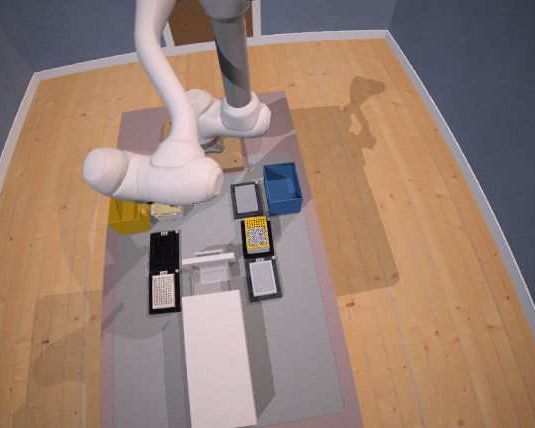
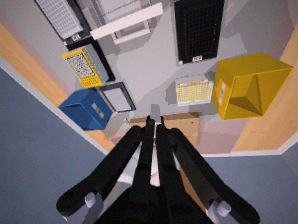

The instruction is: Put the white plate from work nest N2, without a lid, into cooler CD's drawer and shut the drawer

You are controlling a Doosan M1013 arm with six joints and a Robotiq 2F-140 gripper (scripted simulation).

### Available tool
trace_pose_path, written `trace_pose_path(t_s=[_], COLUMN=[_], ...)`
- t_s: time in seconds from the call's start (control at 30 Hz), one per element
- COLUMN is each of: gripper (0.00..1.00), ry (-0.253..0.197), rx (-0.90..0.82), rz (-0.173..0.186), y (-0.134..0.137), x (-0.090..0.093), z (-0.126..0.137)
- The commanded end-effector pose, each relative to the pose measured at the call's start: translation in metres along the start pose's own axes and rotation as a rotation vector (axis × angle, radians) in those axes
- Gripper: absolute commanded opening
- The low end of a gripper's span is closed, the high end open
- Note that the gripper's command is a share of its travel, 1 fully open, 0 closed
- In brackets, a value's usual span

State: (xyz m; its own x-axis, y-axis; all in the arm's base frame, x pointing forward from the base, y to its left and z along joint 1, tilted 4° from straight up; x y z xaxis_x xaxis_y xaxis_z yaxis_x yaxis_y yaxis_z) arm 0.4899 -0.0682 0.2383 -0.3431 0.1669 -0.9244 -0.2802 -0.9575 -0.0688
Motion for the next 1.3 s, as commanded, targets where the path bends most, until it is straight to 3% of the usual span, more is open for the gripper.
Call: trace_pose_path(t_s=[0.0,0.03,0.1,0.4,0.93,0.97,1.27], gripper=[0.0,0.0,0.0,0.0,0.0,0.87,0.87], ry=[0.084,0.106,0.106,0.301,0.301,0.301,0.301], rx=[-0.079,-0.102,-0.102,-0.309,-0.309,-0.314,-0.314], rz=[0.032,0.041,0.041,0.117,0.117,0.117,0.117], y=[-0.017,-0.022,-0.022,-0.06,-0.061,-0.062,-0.065], x=[0.009,0.012,0.012,0.028,0.028,0.031,0.046], z=[0.003,0.004,0.004,0.012,0.013,0.009,-0.014])
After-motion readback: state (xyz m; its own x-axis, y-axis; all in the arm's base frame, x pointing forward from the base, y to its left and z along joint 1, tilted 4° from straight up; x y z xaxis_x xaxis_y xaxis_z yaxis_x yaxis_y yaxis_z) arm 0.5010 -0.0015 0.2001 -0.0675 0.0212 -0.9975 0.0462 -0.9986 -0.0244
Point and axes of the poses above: the point where the finger pads meet when closed, its own x axis out along the fingers, its own y axis across the jaws, z = x × y, the point moved 2 cm from there along -x, back along the fingers, and after that the axes turned 2 degrees about -x, right-handed, at the moved point
